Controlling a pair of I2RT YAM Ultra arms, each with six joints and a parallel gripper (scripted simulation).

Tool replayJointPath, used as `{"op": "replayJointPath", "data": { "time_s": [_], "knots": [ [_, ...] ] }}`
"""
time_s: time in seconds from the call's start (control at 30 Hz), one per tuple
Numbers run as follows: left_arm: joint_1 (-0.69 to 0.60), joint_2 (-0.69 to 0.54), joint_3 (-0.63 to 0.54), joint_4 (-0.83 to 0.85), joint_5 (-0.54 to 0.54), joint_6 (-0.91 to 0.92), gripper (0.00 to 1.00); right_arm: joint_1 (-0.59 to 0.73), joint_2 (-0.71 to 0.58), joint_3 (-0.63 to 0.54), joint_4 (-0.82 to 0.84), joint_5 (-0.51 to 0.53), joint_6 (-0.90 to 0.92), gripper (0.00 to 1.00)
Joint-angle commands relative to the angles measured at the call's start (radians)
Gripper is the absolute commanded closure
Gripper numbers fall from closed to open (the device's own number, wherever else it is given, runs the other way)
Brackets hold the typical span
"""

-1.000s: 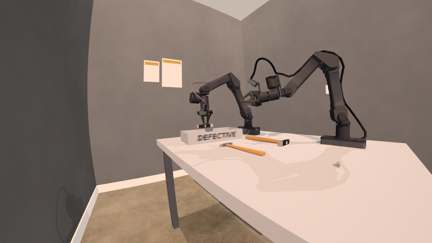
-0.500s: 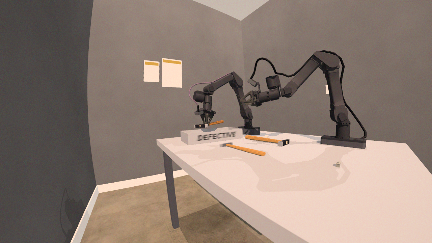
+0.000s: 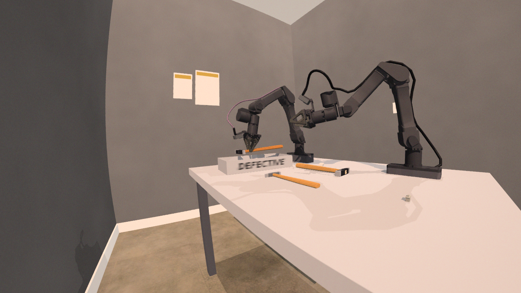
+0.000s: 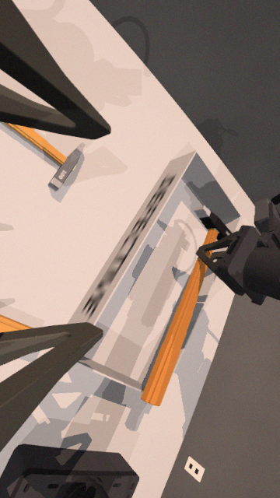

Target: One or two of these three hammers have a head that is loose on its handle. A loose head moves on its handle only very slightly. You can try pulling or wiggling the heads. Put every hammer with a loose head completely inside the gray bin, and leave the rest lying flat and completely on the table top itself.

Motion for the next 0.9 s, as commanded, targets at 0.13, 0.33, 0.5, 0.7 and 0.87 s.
{"op": "replayJointPath", "data": {
  "time_s": [0.13, 0.33, 0.5, 0.7, 0.87],
  "knots": [
    [-0.001, -0.012, 0.029, 0.005, 0.0, 0.002, 0.0, 0.02, -0.029, 0.007, 0.051, 0.03, 0.07, 0.88],
    [-0.001, -0.012, 0.029, 0.005, 0.0, 0.002, 0.0, 0.02, -0.015, -0.033, 0.106, 0.031, 0.07, 0.88],
    [-0.001, -0.012, 0.029, 0.005, 0.0, 0.002, 0.0, 0.02, -0.011, -0.045, 0.09, 0.032, 0.07, 0.88],
    [-0.001, -0.012, 0.029, 0.005, 0.0, 0.002, 0.0, 0.02, 0.006, -0.004, 0.08, 0.04, 0.077, 0.88],
    [-0.001, -0.012, 0.029, 0.005, 0.0, 0.002, 0.0, 0.02, 0.012, 0.028, 0.063, 0.039, 0.077, 0.88]
  ]
}}
